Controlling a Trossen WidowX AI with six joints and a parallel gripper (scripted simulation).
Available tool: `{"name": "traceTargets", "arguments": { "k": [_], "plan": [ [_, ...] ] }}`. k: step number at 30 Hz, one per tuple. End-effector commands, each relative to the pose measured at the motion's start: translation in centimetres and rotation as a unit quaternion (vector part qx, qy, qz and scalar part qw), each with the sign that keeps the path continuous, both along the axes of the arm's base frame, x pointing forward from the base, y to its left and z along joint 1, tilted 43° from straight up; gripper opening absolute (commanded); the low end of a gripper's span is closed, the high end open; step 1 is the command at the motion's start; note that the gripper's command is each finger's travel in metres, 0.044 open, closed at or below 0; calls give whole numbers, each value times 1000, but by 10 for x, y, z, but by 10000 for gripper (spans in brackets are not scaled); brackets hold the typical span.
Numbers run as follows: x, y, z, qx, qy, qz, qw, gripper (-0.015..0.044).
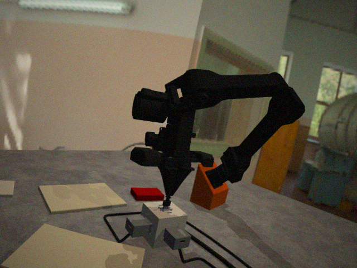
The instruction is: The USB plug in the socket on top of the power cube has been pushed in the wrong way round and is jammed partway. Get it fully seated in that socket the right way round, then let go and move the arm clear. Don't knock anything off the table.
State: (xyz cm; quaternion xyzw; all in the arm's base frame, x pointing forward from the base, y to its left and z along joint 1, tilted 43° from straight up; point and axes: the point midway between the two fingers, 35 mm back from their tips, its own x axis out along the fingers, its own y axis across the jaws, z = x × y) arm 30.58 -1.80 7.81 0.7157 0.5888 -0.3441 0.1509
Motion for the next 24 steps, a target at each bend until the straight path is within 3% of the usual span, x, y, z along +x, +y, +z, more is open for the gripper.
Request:
{"name": "traceTargets", "arguments": {
  "k": [1, 24],
  "plan": [
    [1, 1, 0, 2, 0, -3, 1000, 0],
    [1, 2, -2, 2, 0, -3, 1000, 0]
  ]
}}
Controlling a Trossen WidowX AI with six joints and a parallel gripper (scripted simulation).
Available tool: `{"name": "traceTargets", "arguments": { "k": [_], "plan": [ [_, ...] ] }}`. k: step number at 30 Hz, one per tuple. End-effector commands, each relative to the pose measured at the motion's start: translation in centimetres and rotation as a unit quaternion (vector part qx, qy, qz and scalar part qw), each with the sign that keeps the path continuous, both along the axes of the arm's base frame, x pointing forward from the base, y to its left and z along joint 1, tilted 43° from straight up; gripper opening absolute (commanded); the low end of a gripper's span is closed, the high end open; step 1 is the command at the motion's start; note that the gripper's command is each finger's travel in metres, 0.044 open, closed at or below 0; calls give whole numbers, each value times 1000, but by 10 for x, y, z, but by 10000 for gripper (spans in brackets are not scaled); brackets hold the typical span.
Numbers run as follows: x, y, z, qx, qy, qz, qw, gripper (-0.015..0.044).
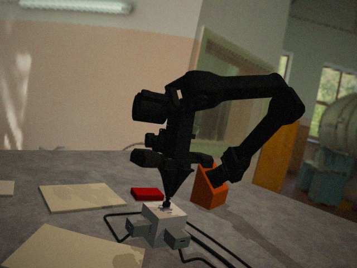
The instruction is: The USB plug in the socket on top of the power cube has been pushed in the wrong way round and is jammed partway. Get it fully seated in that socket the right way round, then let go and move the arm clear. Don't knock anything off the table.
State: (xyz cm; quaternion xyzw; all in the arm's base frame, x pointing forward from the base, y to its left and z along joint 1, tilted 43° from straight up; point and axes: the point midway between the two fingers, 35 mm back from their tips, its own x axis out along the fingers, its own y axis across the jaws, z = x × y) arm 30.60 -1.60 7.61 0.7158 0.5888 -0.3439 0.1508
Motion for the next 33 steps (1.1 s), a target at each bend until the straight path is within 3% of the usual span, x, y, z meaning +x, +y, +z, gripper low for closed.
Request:
{"name": "traceTargets", "arguments": {
  "k": [1, 33],
  "plan": [
    [1, 1, 0, 2, 0, -3, 1000, 0],
    [1, 3, -3, 2, 0, -3, 1000, 0]
  ]
}}
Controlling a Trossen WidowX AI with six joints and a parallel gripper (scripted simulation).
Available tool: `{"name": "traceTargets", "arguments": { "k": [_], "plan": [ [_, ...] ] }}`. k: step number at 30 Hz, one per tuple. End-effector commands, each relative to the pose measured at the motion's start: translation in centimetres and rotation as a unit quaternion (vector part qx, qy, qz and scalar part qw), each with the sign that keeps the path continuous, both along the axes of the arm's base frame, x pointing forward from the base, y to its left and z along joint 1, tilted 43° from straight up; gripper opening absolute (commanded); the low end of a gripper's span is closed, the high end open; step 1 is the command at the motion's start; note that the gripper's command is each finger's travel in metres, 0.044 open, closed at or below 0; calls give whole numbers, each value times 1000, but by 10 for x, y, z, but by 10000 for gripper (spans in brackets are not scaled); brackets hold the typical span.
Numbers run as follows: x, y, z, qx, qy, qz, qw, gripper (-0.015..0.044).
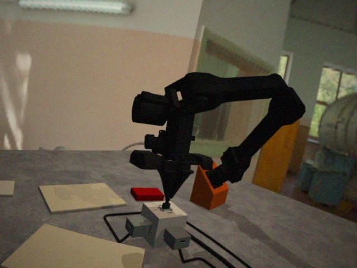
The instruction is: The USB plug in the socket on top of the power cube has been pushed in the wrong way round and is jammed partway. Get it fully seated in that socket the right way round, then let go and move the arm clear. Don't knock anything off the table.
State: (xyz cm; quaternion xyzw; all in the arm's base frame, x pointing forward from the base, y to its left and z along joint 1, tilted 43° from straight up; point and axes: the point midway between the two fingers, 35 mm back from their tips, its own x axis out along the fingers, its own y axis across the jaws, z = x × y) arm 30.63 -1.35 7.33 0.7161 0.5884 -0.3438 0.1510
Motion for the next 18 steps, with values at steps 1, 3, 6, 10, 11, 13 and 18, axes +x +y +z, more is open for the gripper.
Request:
{"name": "traceTargets", "arguments": {
  "k": [1, 3, 6, 10, 11, 13, 18],
  "plan": [
    [0, 1, 0, 2, 1, -2, 1000, 0],
    [0, 1, 0, 2, 1, -2, 1000, 0],
    [0, 1, 0, 2, 1, -2, 1000, 0],
    [0, 2, -1, 2, 1, -2, 1000, 0],
    [0, 2, -1, 2, 1, -2, 1000, 0],
    [0, 2, -1, 2, 1, -2, 1000, 0],
    [1, 2, -1, 2, 1, -2, 1000, 0]
  ]
}}
